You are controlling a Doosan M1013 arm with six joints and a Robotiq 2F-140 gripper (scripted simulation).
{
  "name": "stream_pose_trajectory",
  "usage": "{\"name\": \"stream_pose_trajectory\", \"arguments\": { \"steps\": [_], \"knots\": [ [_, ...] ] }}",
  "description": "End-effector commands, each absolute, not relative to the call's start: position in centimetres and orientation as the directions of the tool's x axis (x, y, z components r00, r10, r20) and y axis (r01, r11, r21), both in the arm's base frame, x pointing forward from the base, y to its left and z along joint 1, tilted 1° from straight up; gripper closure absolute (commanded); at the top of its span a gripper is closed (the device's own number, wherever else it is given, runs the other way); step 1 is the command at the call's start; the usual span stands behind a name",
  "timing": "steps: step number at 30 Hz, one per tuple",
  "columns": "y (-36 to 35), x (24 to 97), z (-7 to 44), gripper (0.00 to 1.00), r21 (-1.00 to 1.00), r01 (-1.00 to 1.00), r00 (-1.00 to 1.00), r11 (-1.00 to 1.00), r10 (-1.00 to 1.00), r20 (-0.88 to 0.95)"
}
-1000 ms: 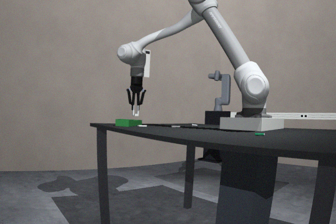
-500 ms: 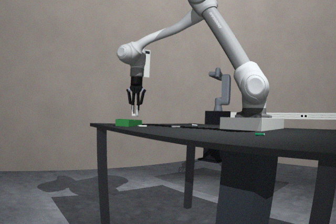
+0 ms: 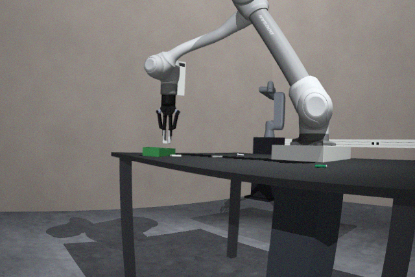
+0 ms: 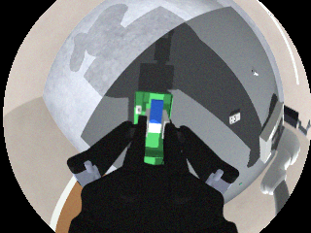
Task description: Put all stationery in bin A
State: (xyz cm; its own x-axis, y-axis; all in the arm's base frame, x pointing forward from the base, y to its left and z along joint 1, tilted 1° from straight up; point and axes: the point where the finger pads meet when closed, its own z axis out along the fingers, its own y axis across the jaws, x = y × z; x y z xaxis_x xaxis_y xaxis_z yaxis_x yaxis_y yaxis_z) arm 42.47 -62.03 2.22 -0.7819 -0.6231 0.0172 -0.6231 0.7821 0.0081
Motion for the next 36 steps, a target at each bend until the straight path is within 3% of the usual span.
{"name": "stream_pose_trajectory", "arguments": {
  "steps": [1, 35, 36],
  "knots": [
    [-62.1, 42.5, 1.9, 0.80, 0.007, -0.623, -0.782, 0.782, -0.623, 0.017],
    [-62.1, 42.4, -2.1, 0.80, 0.007, -0.623, -0.782, 0.782, -0.623, 0.017],
    [-62.1, 42.4, -2.1, 0.74, 0.007, -0.623, -0.782, 0.782, -0.623, 0.017]
  ]
}}
